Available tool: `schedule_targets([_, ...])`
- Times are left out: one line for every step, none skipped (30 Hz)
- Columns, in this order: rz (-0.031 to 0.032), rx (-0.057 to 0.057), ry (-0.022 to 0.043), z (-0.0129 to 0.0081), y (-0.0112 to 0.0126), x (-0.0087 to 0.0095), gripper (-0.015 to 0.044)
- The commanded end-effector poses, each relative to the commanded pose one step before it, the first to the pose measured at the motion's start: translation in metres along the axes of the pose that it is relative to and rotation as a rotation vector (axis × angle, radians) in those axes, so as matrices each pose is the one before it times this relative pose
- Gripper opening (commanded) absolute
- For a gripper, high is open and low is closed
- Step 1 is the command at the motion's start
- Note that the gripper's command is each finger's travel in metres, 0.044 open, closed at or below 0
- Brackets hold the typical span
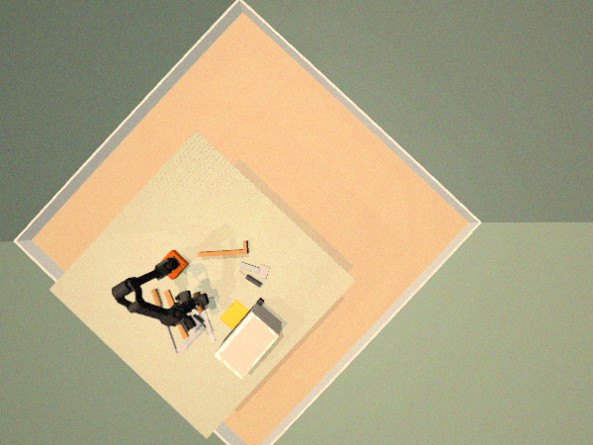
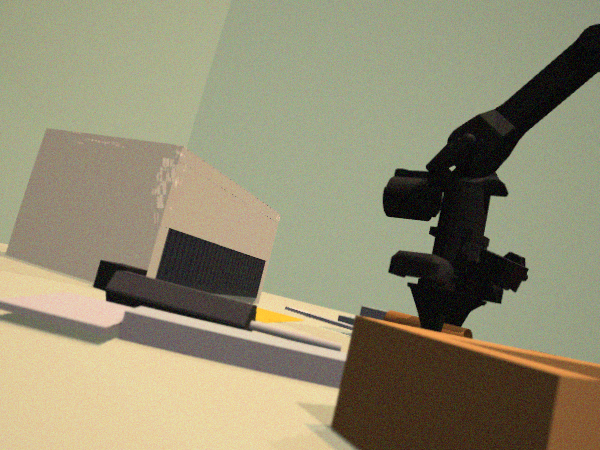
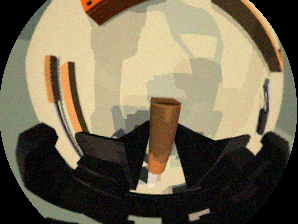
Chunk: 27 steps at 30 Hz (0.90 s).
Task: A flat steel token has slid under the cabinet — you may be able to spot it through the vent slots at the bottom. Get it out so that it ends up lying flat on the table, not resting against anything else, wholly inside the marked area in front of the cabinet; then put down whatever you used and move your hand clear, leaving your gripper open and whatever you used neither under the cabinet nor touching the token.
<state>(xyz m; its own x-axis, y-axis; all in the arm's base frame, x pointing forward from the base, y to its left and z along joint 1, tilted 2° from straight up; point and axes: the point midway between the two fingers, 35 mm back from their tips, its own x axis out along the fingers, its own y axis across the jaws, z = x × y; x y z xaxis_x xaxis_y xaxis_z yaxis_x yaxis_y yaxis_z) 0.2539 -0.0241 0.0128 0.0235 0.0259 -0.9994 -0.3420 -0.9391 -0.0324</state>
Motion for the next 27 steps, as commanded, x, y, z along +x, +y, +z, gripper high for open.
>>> schedule_targets([-0.00294,-0.0003,0.00084,-0.00042,-0.00059,-0.00031,0.0118])
schedule_targets([0.0,0.0,0.0,0.0,0.0,0.0,0.0112])
schedule_targets([0.0,0.0,0.0,0.0,0.0,0.0,0.0105])
schedule_targets([0.0,0.0,0.0,0.0,0.0,0.0,0.0079])
schedule_targets([0.0,0.0,0.0,0.0,0.0,0.0,0.0052])
schedule_targets([0.0,0.0,0.0,0.0,0.0,0.0,0.0026])
schedule_targets([0.0,0.0,0.0,0.0,0.0,0.0,0.0])
schedule_targets([0.0002,0.0,-0.00015,0.00017,0.00002,-0.0001,0.0])
schedule_targets([0.0,0.0017,0.0,0.0,0.0,0.0,0.0])
schedule_targets([0.0,0.002,0.0,0.0,0.0,0.0,0.0])
schedule_targets([0.0,0.004,0.0,0.0,0.0,0.0,0.0])
schedule_targets([0.00001,0.006,0.0,0.0,0.0,0.0,0.0])
schedule_targets([0.00001,0.008,-0.00001,0.0,0.0,0.0,0.0])
schedule_targets([0.0,0.0017,0.0,0.0,0.0,0.0,0.0])
schedule_targets([0.00054,-0.0048,-0.00004,0.00004,0.00008,0.00007,0.0])
schedule_targets([0.00033,-0.0033,-0.00003,0.00004,0.00004,0.00005,0.0])
schedule_targets([0.00058,-0.0058,-0.00006,0.00006,0.00006,0.00009,0.0026])
schedule_targets([0.00041,-0.0041,-0.00004,0.00004,0.00005,0.00006,0.0053])
schedule_targets([0.00017,-0.0017,-0.00002,0.00002,0.00002,0.00003,0.0079])
schedule_targets([0.0,0.0,0.0,0.0,0.0,0.0,0.0105])
schedule_targets([0.0,0.0,0.0,0.0,0.0,0.0,0.0131])
schedule_targets([0.0,0.0,0.0,0.0,0.0,0.0,0.0157])
schedule_targets([0.0,0.0,0.0,0.0,0.0,0.0,0.0184])
schedule_targets([0.0,0.0,0.0,0.0,0.0,0.0,0.02])
schedule_targets([0.0,0.0,0.0,0.0,0.0,0.0,0.02])
schedule_targets([0.0,0.0,0.0,0.0,0.0,0.0,0.02])
schedule_targets([0.0,0.0,0.0,0.0,0.0,0.0,0.02])
